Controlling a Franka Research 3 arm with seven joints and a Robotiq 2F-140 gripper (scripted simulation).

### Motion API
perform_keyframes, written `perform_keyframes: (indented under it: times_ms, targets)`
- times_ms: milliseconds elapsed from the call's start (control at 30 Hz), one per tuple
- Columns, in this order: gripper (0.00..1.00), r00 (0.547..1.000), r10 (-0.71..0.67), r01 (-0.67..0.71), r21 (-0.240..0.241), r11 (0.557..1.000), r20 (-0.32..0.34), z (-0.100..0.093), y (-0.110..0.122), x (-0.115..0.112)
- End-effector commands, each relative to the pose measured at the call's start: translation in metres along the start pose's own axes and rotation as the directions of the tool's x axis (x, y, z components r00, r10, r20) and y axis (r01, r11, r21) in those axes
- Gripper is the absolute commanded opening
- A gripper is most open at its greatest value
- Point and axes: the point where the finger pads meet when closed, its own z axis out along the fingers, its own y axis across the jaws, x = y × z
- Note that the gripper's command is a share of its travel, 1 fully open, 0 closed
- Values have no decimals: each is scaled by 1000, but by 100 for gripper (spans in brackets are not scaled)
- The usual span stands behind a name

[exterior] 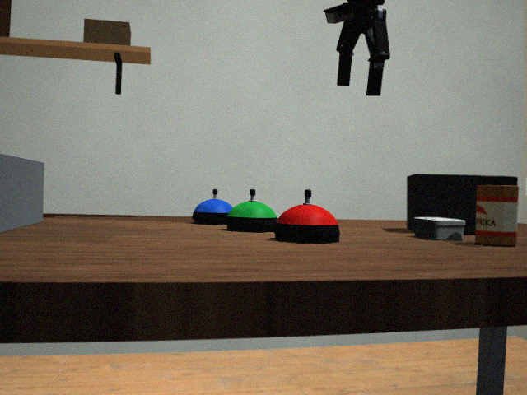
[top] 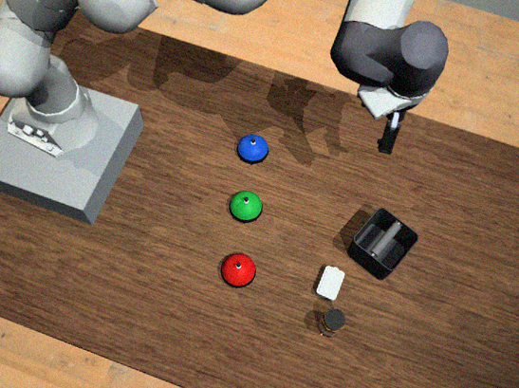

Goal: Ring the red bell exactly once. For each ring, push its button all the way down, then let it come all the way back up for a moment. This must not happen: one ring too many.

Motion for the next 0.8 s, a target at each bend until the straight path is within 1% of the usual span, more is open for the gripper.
perform_keyframes:
  times_ms: [0,533,567,633,667,700,767]
  targets:
    - [100,1000,0,0,0,1000,0,0,0,0]
    - [100,1000,0,0,0,1000,0,0,0,0]
    - [10,1000,1,-1,0,1000,0,0,0,0]
    - [10,1000,20,-20,8,1000,1,0,-6,1]
    - [10,999,44,-44,17,999,3,0,-14,3]
    - [10,997,81,-81,31,996,6,0,-26,5]
    - [10,981,190,-191,71,979,20,-1,-62,14]
